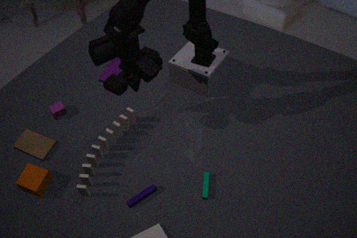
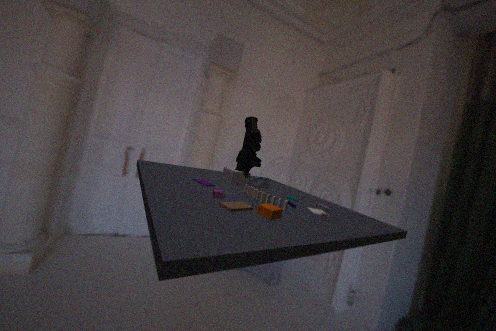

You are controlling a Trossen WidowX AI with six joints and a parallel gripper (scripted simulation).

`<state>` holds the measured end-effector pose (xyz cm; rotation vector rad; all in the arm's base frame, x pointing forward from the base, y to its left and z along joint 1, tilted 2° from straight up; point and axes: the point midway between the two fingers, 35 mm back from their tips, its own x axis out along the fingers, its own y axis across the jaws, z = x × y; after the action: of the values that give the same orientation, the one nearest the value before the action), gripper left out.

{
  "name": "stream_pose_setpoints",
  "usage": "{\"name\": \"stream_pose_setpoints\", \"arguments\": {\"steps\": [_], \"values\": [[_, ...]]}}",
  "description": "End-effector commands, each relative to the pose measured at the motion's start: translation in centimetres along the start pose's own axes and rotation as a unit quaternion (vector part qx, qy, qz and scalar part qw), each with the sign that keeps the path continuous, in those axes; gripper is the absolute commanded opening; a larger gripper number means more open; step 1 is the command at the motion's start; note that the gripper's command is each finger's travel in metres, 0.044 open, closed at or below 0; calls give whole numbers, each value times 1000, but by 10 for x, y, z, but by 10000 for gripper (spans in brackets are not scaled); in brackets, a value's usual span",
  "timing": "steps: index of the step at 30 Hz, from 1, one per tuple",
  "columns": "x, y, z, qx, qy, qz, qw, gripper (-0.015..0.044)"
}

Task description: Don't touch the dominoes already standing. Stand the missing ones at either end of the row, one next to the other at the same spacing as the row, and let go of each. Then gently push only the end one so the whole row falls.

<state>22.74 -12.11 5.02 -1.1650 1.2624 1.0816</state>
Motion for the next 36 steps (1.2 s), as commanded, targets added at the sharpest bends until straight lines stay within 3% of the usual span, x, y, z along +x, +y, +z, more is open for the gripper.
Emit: {"name": "stream_pose_setpoints", "arguments": {"steps": [1,7,12,14,36], "values": [[0,0,0,-2,-1,-1,1000,0],[3,-1,0,-2,-1,-1,1000,0],[71,1,0,-2,-1,-1,1000,0],[81,2,1,-2,-1,-1,1000,0],[79,-27,0,-2,-1,-2,1000,0]]}}
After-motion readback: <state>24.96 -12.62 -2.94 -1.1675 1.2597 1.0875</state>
